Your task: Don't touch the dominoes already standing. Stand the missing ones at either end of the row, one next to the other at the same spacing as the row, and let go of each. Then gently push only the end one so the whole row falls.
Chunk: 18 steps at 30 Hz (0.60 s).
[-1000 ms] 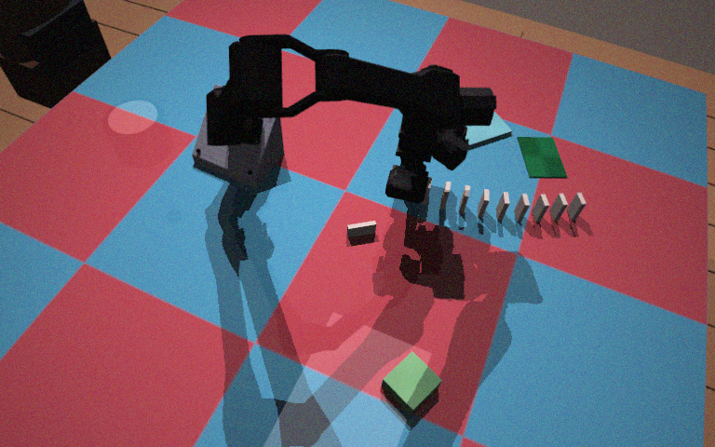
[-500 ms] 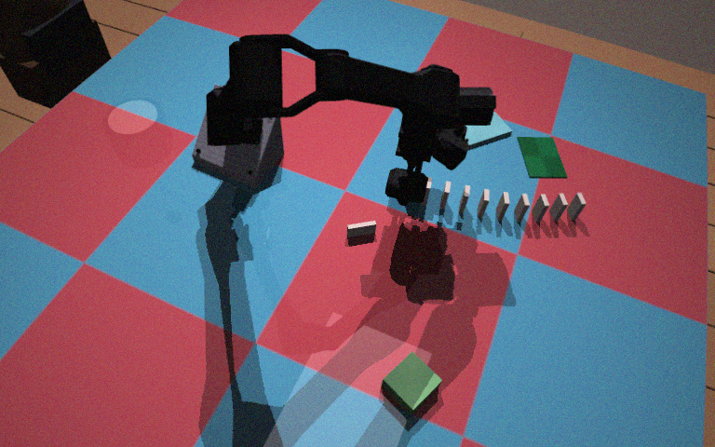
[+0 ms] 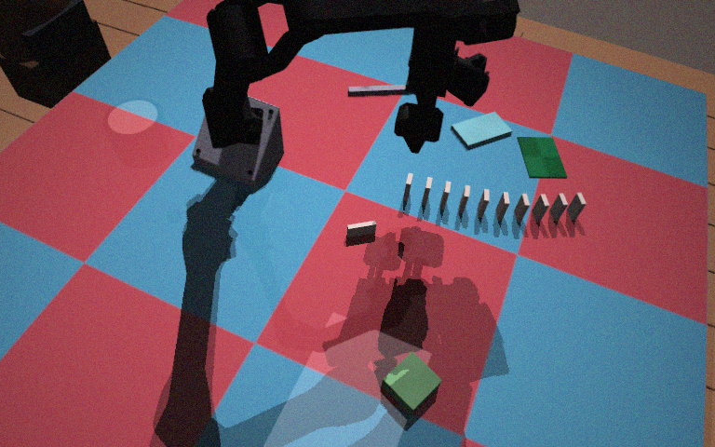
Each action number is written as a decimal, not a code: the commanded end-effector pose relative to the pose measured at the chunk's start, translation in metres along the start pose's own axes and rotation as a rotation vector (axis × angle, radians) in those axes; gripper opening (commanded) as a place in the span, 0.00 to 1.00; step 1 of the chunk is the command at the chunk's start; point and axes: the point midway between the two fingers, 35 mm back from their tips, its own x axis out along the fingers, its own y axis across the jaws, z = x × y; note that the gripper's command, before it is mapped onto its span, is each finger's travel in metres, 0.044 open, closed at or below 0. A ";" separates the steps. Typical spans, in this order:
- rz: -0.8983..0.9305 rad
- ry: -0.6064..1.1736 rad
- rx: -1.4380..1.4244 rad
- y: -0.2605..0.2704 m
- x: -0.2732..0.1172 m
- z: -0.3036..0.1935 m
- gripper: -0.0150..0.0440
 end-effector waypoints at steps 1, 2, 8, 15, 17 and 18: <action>0.005 0.017 -0.067 -0.017 0.013 -0.005 1.00; 0.006 0.016 -0.120 -0.028 0.021 -0.008 1.00; -0.005 0.019 -0.421 -0.087 0.070 -0.042 1.00; -0.007 0.021 -0.454 -0.093 0.075 -0.047 1.00; -0.007 0.021 -0.454 -0.093 0.075 -0.047 1.00; -0.007 0.021 -0.454 -0.093 0.076 -0.047 1.00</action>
